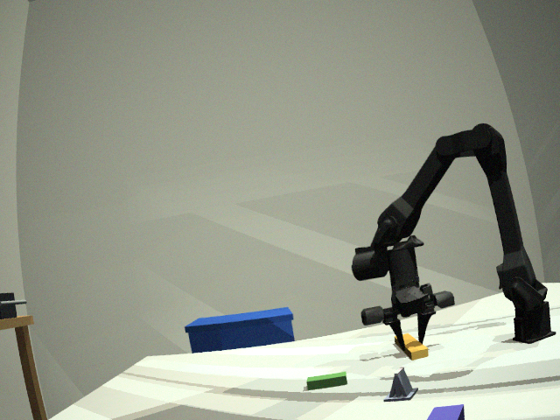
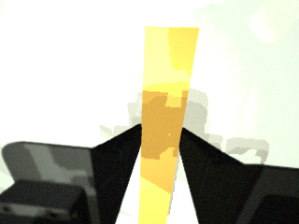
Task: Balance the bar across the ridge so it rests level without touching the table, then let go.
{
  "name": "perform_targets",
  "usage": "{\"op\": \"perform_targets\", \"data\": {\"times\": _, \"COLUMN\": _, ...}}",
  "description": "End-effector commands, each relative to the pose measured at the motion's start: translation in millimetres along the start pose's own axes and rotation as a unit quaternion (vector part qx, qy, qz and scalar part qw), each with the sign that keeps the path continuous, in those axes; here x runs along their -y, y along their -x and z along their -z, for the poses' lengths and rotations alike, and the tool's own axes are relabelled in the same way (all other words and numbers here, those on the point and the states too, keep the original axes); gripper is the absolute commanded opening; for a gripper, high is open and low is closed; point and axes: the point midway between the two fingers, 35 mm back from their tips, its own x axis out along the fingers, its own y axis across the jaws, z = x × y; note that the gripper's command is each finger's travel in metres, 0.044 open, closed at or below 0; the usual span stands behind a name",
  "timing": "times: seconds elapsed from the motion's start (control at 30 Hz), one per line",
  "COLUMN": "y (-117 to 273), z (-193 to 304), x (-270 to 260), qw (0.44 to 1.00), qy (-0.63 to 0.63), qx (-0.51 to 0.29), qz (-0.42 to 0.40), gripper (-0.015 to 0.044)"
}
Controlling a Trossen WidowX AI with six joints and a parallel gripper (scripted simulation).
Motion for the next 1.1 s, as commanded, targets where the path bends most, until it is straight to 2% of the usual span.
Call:
{"op": "perform_targets", "data": {"times": 0.0, "y": 5.6, "z": 0.7, "x": 1.0, "qw": 1.000, "qy": 0.000, "qx": 0.000, "qz": 0.001, "gripper": 0.0006}}
{"op": "perform_targets", "data": {"times": 1.07, "y": 86.9, "z": 0.4, "x": 0.9, "qw": 1.000, "qy": 0.001, "qx": 0.001, "qz": 0.002, "gripper": 0.0000}}
